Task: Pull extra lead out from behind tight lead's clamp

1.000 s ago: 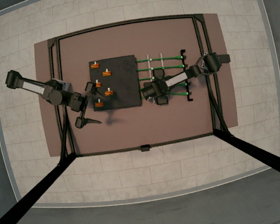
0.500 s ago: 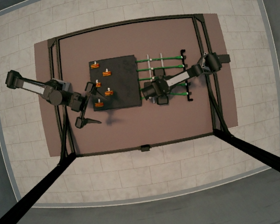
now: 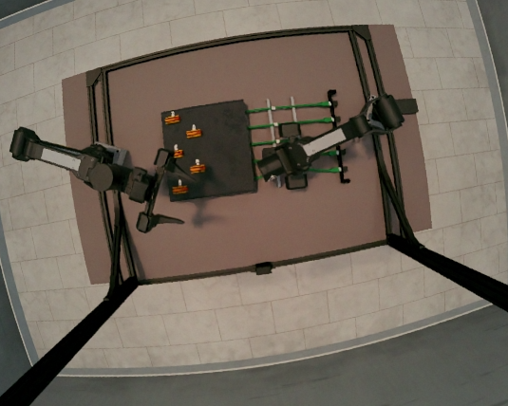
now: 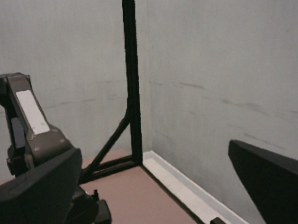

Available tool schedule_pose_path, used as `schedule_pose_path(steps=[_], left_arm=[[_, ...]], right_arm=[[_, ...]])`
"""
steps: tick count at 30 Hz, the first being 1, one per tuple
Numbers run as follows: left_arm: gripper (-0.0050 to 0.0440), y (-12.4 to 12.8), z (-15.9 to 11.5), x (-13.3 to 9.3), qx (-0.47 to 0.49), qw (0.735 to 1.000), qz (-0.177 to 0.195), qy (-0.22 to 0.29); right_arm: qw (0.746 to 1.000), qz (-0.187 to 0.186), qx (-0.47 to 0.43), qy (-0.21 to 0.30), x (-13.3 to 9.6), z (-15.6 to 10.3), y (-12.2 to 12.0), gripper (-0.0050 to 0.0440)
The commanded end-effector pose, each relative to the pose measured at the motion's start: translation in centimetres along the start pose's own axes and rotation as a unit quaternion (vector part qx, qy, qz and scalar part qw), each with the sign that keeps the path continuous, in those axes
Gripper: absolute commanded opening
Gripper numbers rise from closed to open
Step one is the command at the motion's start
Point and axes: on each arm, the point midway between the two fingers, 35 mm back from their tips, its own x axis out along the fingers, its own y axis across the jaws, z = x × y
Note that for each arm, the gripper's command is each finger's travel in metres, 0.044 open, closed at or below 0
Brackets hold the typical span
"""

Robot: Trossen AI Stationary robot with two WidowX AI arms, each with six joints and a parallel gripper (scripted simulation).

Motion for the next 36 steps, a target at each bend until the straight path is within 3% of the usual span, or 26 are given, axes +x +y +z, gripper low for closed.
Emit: schedule_pose_path(steps=[1,12,13,29,30,36], left_arm=[[0.044,0.0,0.6,-0.1,0.0,1.0,0.0,-0.007],[0.044,0.0,0.6,-0.1,0.0,1.0,0.0,-0.007],[0.044,0.0,0.6,-0.1,0.0,1.0,0.0,-0.007],[0.044,0.0,0.6,-0.1,0.0,1.0,0.0,-0.007],[0.044,0.0,0.6,-0.1,0.0,1.0,0.0,-0.007],[0.044,0.0,0.6,-0.1,0.0,1.0,0.0,-0.007]], right_arm=[[1.0,0.007,0.0,-0.019,-1.6,0.7,0.2,-0.005],[1.0,0.007,0.0,-0.019,-1.6,0.7,0.2,-0.005],[1.0,0.003,0.0,-0.009,-2.9,0.2,0.1,-0.005],[1.0,0.003,0.0,-0.009,-2.9,0.2,0.1,-0.005],[1.0,-0.001,-0.001,0.006,2.0,-0.2,0.0,-0.005],[1.0,-0.001,-0.001,0.006,2.0,-0.2,0.0,-0.005]])
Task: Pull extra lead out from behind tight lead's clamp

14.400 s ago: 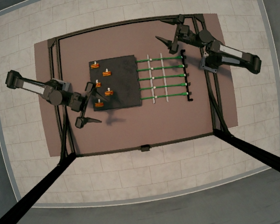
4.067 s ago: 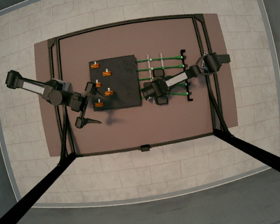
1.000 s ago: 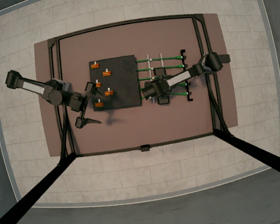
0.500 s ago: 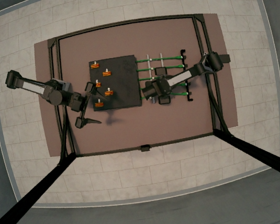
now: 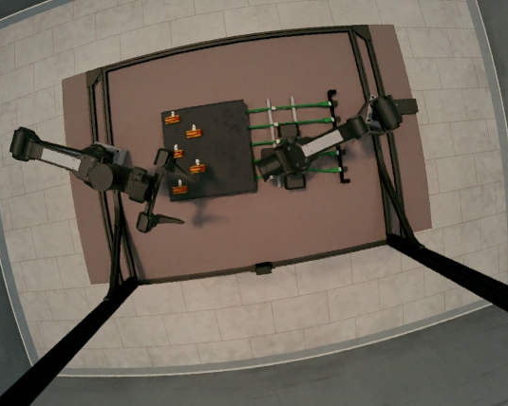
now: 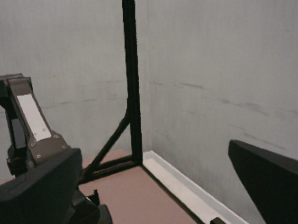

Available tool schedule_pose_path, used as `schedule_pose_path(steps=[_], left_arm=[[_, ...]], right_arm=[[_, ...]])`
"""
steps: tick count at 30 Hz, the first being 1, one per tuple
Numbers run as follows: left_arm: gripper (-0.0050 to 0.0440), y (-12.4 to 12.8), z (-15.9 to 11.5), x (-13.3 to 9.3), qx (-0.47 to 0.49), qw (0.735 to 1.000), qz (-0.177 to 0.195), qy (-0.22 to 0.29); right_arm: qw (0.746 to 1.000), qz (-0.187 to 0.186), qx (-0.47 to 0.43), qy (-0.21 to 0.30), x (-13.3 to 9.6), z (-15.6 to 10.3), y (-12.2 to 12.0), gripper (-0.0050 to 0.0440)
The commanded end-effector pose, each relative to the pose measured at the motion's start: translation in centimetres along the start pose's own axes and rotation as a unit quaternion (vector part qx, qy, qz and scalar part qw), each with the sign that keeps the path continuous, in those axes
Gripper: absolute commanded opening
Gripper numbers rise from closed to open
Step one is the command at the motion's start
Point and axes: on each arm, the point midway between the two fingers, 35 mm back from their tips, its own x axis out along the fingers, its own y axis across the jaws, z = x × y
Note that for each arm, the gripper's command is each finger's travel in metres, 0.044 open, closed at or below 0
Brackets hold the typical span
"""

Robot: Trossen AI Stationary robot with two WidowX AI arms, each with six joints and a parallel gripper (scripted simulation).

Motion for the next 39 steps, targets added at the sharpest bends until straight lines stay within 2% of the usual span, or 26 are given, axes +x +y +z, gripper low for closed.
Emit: schedule_pose_path(steps=[1,10,11,27,28,39], left_arm=[[0.044,0.0,0.6,-0.1,0.0,1.0,0.0,-0.007],[0.044,0.0,0.6,-0.1,0.0,1.0,0.0,-0.007],[0.044,0.0,0.6,-0.1,0.0,1.0,0.0,-0.007],[0.044,0.0,0.6,-0.1,0.0,1.0,0.0,-0.007],[0.044,0.0,0.6,-0.1,0.0,1.0,0.0,-0.007],[0.044,0.0,0.6,-0.1,0.0,1.0,0.0,-0.007]], right_arm=[[1.0,-0.002,-0.001,0.011,0.8,-0.6,-0.1,-0.005],[1.0,-0.002,-0.001,0.011,0.8,-0.6,-0.1,-0.005],[1.0,0.004,0.0,-0.011,0.8,-0.6,-0.1,-0.005],[1.0,0.004,0.0,-0.011,0.8,-0.6,-0.1,-0.005],[1.0,0.006,0.0,-0.024,-3.6,0.3,0.0,0.0209],[1.0,0.006,0.0,-0.024,-3.6,0.3,0.0,0.0209]])
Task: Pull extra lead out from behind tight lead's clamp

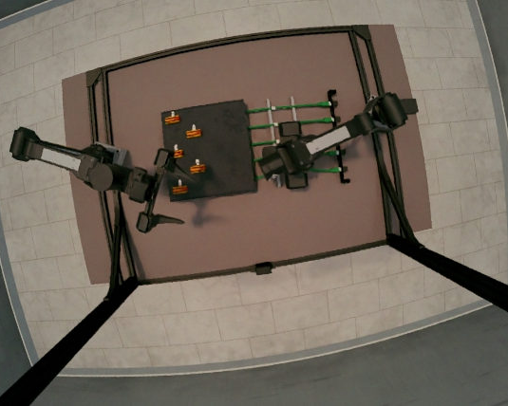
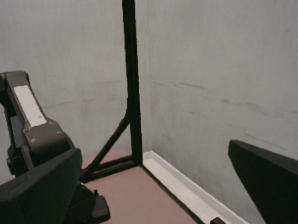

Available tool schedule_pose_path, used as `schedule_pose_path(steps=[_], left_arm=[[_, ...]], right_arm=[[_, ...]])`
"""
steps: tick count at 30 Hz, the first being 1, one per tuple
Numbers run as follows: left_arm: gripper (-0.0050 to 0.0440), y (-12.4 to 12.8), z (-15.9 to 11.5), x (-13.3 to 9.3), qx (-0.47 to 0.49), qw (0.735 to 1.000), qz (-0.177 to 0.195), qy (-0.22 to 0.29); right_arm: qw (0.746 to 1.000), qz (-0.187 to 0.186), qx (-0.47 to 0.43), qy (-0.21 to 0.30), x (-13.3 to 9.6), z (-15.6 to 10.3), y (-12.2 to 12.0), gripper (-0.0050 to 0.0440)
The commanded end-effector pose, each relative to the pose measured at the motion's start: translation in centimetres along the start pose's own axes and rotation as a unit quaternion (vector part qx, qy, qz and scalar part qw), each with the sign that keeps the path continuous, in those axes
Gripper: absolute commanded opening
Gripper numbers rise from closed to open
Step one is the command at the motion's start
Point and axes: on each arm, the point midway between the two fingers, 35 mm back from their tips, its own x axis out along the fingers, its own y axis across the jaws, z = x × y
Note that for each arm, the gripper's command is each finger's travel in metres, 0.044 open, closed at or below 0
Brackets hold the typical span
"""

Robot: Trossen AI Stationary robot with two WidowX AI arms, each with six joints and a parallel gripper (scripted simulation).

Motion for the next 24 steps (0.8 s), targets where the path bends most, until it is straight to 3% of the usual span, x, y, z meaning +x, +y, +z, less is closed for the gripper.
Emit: schedule_pose_path(steps=[1,5,6,22,23,24], left_arm=[[0.044,0.0,0.6,-0.1,0.0,1.0,0.0,-0.007],[0.044,0.0,0.6,-0.1,0.0,1.0,0.0,-0.007],[0.044,0.0,0.6,-0.1,0.0,1.0,0.0,-0.007],[0.044,0.0,0.6,-0.1,0.0,1.0,0.0,-0.007],[0.044,0.0,0.6,-0.1,0.0,1.0,0.0,-0.007],[0.044,0.0,0.6,-0.1,0.0,1.0,0.0,-0.007]], right_arm=[[1.0,0.006,-0.001,-0.015,-1.0,0.5,0.3,0.0209],[1.0,0.006,-0.001,-0.015,-1.0,0.5,0.3,0.0209],[1.0,0.007,-0.006,0.0,-1.0,0.4,-4.7,0.0209],[1.0,0.007,-0.006,0.0,-1.0,0.4,-4.7,0.0209],[1.0,0.007,-0.006,0.0,4.0,0.4,-4.7,0.0209],[1.0,0.007,-0.006,0.0,4.0,0.4,-4.7,0.0209]])
